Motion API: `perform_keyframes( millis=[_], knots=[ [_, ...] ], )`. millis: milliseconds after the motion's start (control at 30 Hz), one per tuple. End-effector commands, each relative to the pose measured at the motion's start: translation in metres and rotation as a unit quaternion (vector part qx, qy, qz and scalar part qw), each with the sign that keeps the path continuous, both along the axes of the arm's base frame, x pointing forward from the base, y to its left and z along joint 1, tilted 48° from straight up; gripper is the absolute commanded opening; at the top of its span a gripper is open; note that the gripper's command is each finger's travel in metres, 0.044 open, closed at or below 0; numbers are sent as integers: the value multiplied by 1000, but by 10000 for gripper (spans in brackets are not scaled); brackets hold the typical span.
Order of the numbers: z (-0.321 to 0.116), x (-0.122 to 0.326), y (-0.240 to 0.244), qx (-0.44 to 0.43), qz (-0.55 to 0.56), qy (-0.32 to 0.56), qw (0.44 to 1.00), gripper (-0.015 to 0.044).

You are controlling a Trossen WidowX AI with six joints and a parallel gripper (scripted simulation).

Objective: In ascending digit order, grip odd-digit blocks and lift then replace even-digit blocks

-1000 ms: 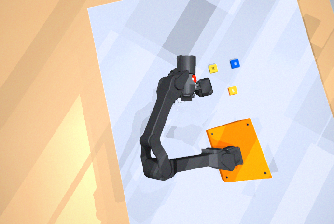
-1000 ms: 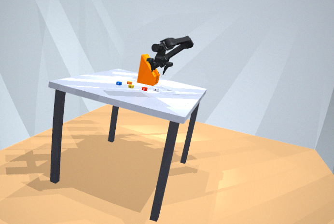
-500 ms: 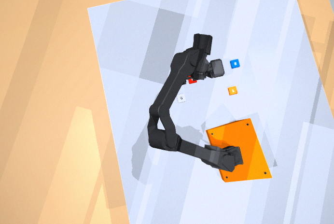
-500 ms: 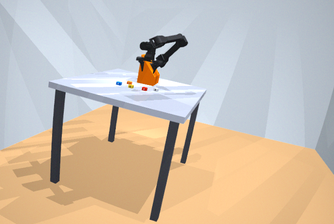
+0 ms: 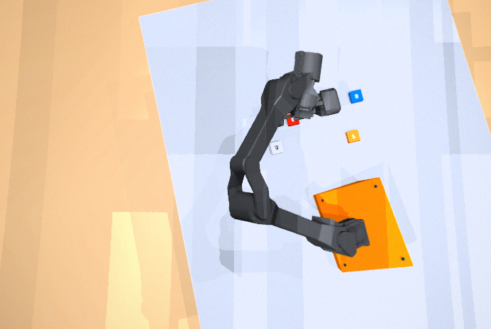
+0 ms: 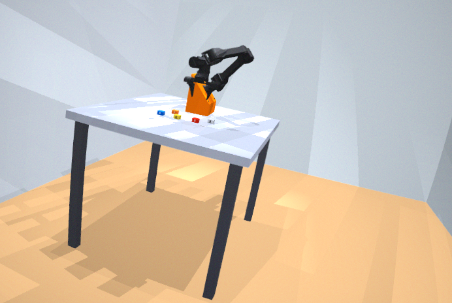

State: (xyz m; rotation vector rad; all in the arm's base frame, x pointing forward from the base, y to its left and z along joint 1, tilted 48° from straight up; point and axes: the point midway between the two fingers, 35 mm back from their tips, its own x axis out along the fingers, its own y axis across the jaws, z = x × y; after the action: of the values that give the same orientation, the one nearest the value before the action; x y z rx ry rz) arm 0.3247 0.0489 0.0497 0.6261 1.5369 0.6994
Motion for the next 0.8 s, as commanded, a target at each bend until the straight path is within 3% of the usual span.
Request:
perform_keyframes(
  millis=[0,233,767],
  knots=[
    [-6,4,-5,-3,2,0,1000,400],
    [-61,35,-52,-4,2,-2,1000,400],
    [-62,35,-53,-4,2,-2,1000,400]
  ],
)
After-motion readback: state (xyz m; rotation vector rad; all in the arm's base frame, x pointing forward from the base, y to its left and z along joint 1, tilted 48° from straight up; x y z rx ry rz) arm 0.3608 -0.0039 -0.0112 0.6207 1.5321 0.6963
